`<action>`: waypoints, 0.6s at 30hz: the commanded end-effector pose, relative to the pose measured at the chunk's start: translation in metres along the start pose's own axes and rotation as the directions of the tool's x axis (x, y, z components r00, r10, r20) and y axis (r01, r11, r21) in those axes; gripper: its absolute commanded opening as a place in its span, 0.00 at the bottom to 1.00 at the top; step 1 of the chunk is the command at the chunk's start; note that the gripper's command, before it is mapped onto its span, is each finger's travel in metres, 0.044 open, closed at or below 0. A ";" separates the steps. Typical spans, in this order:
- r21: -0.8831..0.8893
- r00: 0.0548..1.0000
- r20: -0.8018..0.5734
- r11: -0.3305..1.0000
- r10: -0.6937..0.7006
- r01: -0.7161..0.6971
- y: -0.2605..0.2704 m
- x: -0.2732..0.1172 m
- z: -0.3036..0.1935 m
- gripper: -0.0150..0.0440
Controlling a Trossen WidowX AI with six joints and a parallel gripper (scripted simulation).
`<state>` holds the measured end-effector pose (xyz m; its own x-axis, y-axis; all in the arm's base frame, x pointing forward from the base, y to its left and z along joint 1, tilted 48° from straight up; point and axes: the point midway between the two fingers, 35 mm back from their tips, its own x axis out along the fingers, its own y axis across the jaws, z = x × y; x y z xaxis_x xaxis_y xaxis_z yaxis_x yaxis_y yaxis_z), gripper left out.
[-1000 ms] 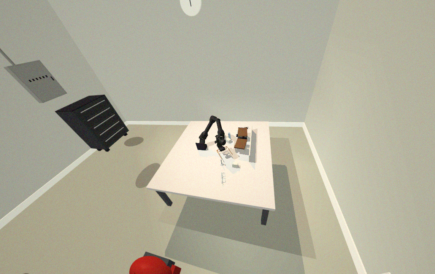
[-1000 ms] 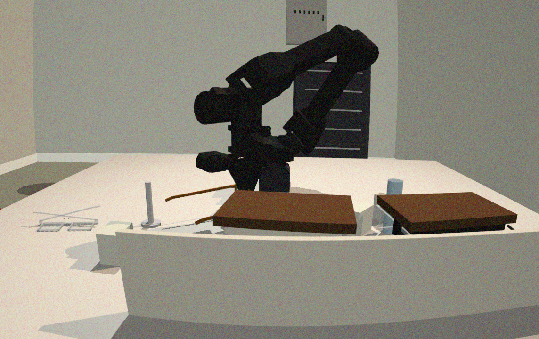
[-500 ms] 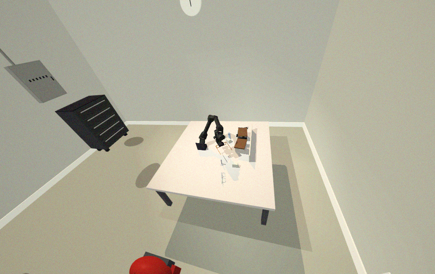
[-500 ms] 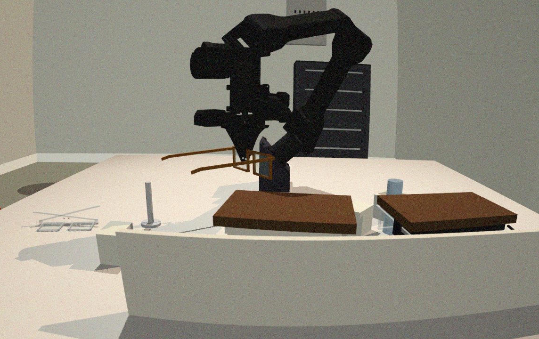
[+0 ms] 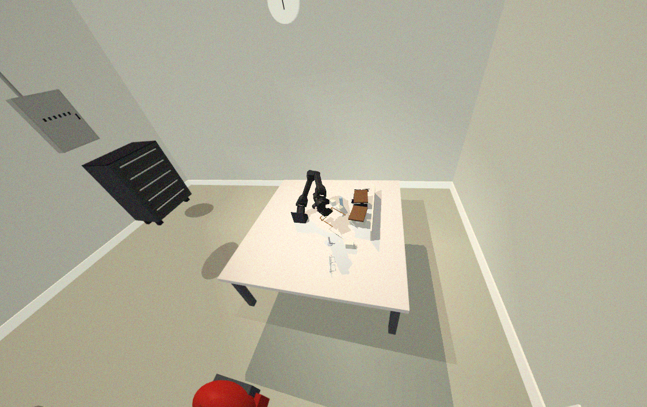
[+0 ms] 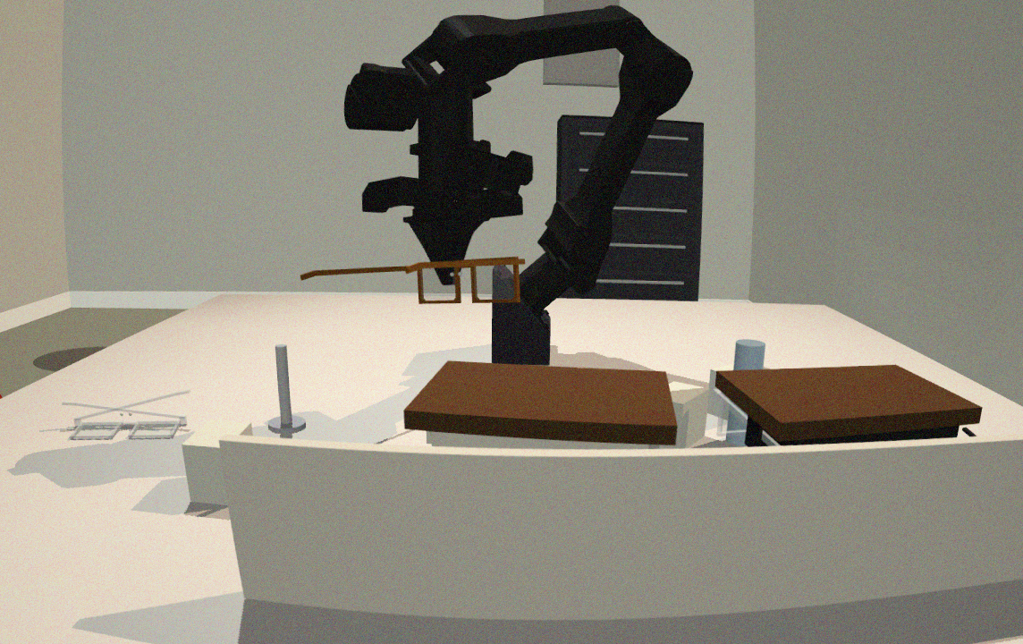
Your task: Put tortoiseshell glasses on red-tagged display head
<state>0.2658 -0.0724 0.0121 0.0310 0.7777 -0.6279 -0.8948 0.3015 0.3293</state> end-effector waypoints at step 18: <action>-0.467 0.958 0.205 0.839 -0.202 0.277 0.007 -0.030 -0.034 0.25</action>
<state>0.2471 -0.1092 0.0102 0.2686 0.7976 -0.5401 -0.9631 0.2144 -0.1624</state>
